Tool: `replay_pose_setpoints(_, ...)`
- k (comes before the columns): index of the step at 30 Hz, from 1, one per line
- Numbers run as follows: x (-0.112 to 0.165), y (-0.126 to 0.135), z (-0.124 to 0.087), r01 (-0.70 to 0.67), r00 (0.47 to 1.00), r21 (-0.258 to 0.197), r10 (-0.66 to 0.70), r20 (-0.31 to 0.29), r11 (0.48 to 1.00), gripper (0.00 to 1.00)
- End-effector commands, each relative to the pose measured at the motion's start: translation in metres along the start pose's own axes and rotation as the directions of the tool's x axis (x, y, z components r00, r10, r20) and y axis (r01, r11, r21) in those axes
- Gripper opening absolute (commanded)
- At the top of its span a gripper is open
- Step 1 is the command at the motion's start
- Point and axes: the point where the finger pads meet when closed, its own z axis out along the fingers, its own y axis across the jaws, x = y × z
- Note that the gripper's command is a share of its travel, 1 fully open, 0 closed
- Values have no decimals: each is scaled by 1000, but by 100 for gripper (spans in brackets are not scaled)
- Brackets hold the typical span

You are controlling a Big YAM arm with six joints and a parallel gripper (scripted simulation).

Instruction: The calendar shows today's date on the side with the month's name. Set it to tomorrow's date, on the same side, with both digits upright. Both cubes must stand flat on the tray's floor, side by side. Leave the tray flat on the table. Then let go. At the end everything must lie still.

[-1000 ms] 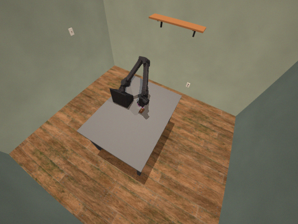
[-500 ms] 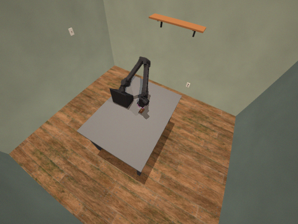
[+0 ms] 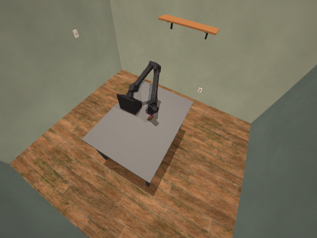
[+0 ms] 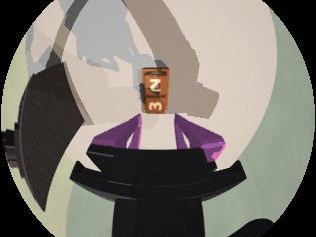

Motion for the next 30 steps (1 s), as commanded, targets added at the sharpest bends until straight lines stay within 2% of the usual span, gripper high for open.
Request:
replay_pose_setpoints(1, -1, 5, 10, -12, 1000, -11, 12, 3, 1000, 45)
replay_pose_setpoints(12, -1, 6, 21, -12, 1000, -11, 12, 3, 1000, 45)
replay_pose_setpoints(13, -6, 0, 16, 6, 1000, 8, -6, 1, 1000, 45)
replay_pose_setpoints(17, -1, 6, 25, -12, 1000, -11, 12, 3, 1000, 45)
replay_pose_setpoints(30, -1, 5, 25, -7, 1000, -6, 7, 3, 1000, 45)
